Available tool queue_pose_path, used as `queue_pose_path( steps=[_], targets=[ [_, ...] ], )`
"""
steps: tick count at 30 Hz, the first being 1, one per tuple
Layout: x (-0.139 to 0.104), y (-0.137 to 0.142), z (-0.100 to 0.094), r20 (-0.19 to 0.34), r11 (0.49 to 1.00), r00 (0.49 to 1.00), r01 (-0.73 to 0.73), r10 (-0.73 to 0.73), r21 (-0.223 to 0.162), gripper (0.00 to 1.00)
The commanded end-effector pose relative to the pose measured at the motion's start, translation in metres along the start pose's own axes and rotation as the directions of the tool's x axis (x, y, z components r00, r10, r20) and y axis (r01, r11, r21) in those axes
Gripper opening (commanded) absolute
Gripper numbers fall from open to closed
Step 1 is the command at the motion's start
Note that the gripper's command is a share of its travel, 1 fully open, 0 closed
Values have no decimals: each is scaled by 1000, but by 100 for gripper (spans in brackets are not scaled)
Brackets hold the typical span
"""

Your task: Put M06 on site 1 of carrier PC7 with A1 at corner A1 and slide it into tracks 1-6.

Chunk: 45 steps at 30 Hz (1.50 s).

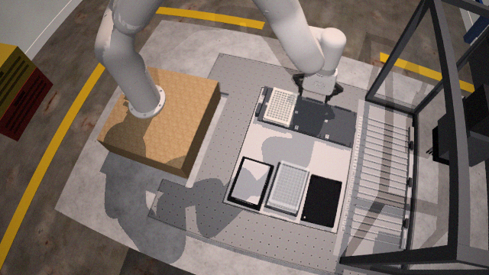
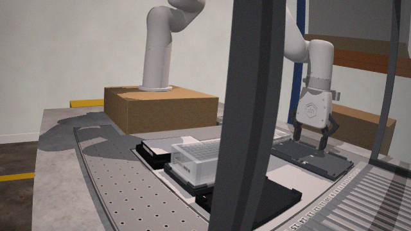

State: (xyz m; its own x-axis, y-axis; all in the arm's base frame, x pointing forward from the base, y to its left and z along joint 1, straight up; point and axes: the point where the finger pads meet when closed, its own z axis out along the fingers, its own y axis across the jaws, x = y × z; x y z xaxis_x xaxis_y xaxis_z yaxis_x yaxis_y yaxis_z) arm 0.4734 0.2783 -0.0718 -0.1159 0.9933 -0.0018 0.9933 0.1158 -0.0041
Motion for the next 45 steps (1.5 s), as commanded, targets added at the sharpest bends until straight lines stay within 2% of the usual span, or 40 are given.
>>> queue_pose_path(
  steps=[1, 29, 45],
  targets=[
    [-2, 1, -2, -1, 1000, 1000, 0, 0, -3, 100],
    [-5, 1, -2, -1, 1000, 1000, 0, 0, -3, 100],
    [5, 1, -2, -1, 1000, 1000, 0, 0, -3, 100]
  ],
)
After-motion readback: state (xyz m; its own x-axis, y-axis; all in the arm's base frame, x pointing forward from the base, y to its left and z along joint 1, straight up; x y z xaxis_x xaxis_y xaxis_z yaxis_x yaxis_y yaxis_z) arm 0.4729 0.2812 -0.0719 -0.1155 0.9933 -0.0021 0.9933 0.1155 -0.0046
